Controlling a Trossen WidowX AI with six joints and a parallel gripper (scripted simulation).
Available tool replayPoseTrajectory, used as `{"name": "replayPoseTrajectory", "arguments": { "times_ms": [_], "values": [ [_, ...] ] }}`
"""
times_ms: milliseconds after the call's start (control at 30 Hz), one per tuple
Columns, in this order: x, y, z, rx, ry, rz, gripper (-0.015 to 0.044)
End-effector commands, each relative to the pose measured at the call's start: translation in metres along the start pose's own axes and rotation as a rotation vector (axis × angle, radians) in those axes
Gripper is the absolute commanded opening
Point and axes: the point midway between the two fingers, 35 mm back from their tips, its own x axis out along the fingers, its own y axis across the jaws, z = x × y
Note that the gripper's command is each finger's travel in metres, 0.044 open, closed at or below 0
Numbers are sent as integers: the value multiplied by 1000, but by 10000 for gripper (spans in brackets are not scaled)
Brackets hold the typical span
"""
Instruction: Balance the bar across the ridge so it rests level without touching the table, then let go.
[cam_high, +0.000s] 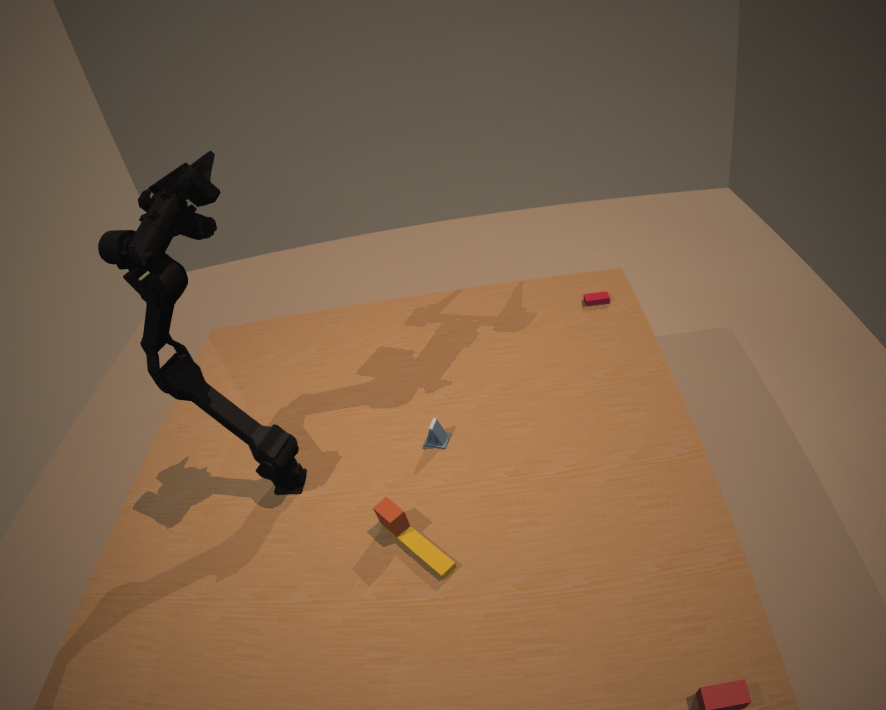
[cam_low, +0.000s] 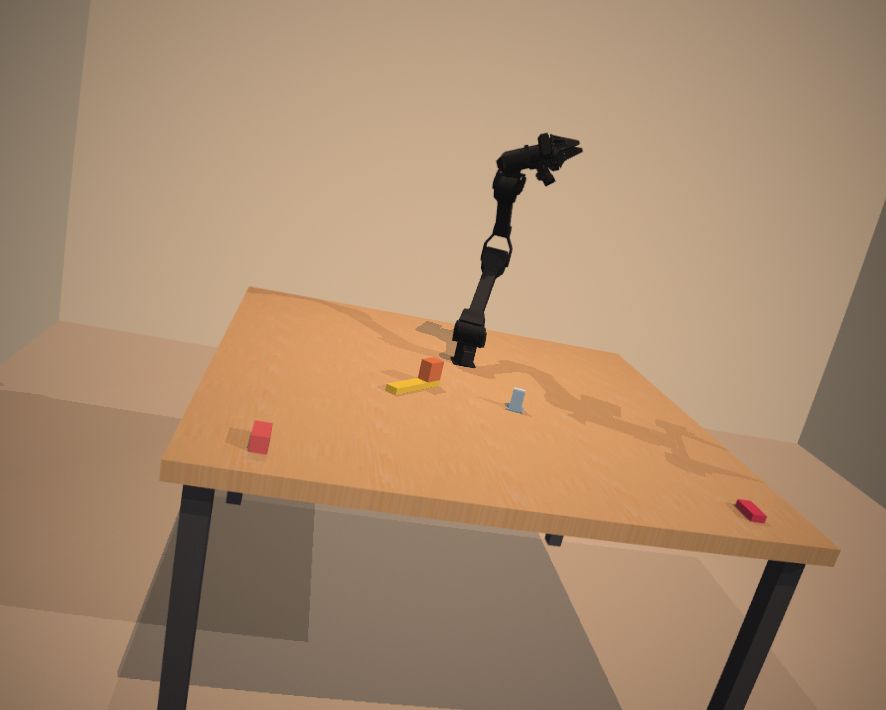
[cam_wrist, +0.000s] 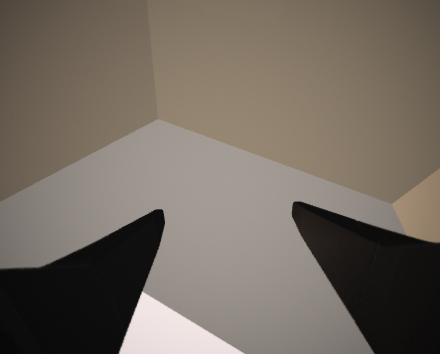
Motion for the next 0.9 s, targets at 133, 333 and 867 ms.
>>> {"name": "replayPoseTrajectory", "arguments": {
  "times_ms": [133, 333, 867],
  "values": [
    [1, 25, -1, 146, 27, 46, 315],
    [-4, 98, 8, 538, 111, 188, 315],
    [-50, 265, 79, 1439, 449, 595, 315]
  ]
}}
